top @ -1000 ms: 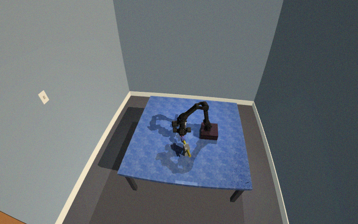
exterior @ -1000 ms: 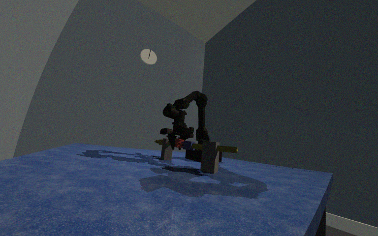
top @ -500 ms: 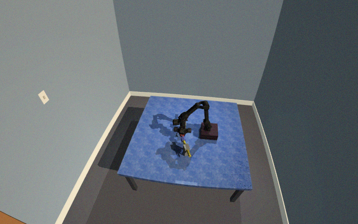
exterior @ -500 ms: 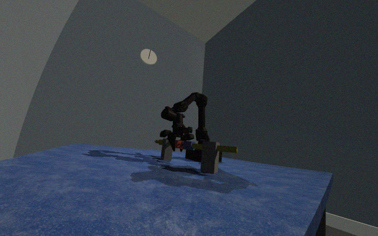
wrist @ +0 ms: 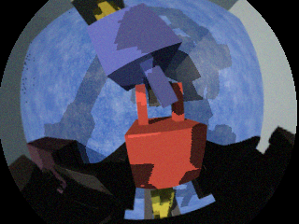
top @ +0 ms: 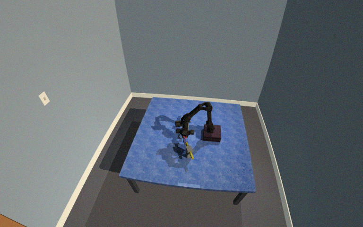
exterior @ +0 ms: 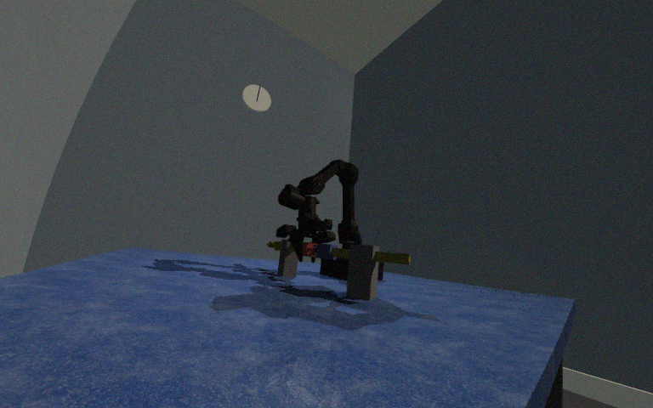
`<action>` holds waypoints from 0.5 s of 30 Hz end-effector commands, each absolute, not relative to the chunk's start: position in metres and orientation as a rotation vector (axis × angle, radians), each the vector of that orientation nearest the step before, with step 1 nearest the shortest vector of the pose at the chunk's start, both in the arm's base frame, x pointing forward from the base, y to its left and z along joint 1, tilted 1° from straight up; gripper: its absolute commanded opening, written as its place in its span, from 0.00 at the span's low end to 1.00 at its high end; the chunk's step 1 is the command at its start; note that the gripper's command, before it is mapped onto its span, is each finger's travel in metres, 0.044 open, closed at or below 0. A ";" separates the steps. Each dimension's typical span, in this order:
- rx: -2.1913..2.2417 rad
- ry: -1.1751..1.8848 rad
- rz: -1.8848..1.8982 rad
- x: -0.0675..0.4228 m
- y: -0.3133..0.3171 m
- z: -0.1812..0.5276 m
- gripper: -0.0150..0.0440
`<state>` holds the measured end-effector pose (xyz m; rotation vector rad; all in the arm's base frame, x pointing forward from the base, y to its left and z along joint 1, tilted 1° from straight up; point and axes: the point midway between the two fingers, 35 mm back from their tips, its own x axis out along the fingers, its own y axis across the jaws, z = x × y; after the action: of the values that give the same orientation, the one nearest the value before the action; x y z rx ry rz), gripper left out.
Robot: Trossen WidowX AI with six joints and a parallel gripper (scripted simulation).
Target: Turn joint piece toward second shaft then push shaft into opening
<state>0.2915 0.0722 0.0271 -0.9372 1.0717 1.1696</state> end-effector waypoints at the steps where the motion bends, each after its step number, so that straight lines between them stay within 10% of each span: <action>1: -0.938 1.072 1.170 0.292 0.072 0.027 0.25; 15: -0.938 1.072 1.170 0.292 0.072 0.027 0.77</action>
<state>0.2915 0.0722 0.0271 -0.9370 1.0720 1.1698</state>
